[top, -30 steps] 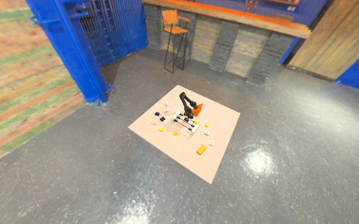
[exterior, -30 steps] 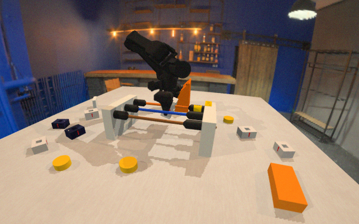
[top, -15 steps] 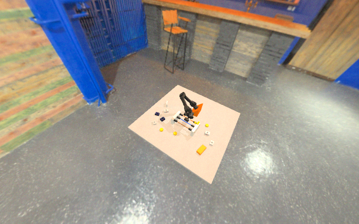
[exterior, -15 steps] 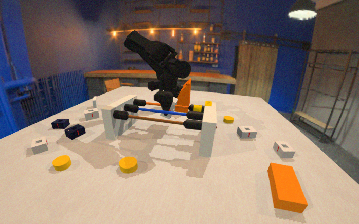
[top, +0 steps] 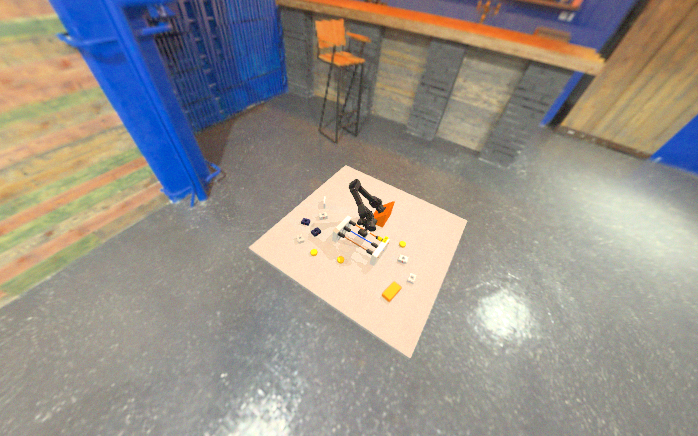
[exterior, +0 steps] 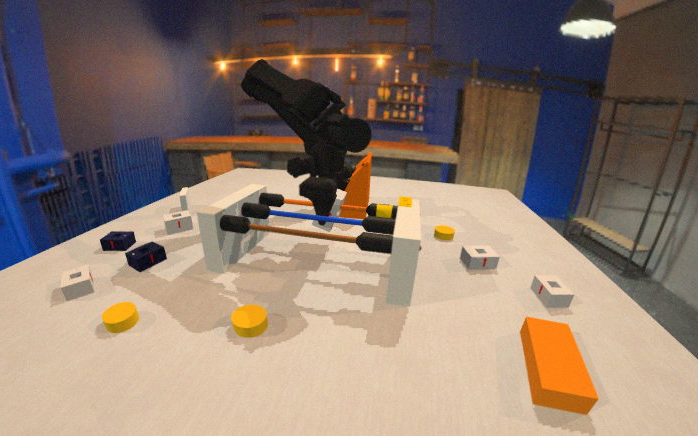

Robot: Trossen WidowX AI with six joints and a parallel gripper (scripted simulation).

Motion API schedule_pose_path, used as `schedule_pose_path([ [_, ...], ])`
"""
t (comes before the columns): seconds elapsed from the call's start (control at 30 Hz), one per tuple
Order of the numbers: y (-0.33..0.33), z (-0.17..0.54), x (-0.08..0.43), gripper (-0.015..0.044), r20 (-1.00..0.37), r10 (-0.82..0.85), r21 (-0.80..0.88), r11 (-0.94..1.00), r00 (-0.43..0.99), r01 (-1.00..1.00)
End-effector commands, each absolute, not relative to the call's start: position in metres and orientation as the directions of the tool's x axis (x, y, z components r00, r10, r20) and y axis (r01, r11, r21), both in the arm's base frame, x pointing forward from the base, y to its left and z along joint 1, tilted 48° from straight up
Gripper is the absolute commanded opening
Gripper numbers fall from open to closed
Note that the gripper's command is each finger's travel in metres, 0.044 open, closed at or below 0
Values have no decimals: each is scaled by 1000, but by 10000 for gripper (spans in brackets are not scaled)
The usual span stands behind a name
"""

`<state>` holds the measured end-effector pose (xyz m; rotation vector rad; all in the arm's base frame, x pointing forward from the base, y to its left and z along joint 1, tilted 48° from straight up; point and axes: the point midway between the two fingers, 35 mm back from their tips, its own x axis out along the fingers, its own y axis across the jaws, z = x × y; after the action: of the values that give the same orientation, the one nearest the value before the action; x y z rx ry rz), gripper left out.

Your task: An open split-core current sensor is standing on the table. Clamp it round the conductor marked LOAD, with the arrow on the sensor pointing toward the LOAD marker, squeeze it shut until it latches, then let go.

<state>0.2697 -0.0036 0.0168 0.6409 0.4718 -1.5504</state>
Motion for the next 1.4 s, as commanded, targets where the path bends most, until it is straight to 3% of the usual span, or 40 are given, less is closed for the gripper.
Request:
schedule_pose_path([
  [0.0, 7, 15, 272, 0, -671, -741, 90, -77, 3, 993],
  [1.37, -4, 17, 270, 0, -650, -760, 80, -85, -12, 993],
])
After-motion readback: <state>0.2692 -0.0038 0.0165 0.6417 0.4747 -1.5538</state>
